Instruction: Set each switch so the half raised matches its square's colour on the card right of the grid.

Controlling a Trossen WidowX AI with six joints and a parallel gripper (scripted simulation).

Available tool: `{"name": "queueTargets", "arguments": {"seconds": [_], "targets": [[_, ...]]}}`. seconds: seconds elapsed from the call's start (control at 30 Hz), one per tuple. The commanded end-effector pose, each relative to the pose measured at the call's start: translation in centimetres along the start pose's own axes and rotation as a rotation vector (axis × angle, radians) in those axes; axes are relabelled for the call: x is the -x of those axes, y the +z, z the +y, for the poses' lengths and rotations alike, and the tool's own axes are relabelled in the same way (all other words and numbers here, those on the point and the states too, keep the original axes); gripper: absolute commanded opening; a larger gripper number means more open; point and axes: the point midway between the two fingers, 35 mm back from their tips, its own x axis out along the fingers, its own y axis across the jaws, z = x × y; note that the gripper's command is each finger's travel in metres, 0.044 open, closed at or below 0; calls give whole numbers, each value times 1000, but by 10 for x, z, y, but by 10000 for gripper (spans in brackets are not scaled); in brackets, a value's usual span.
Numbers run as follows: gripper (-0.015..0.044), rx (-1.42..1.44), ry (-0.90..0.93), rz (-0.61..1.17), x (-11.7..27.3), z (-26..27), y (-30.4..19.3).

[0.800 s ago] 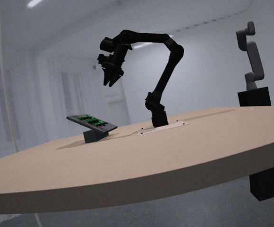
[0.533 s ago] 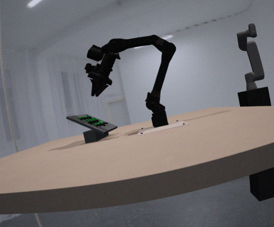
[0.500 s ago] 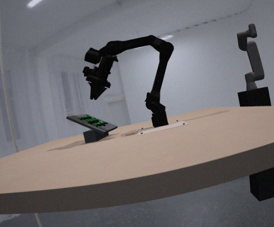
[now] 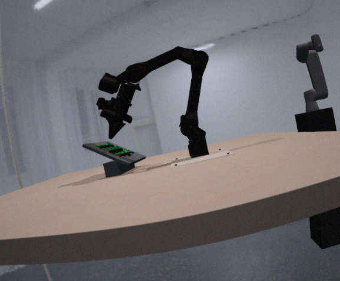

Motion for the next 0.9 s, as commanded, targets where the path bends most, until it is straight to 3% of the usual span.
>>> {"name": "queueTargets", "arguments": {"seconds": [0.0, 0.87], "targets": [[0, 2, -3, -15, -4, -1, 2], [0, 2, -3, -16, -27, -1, 2]]}}
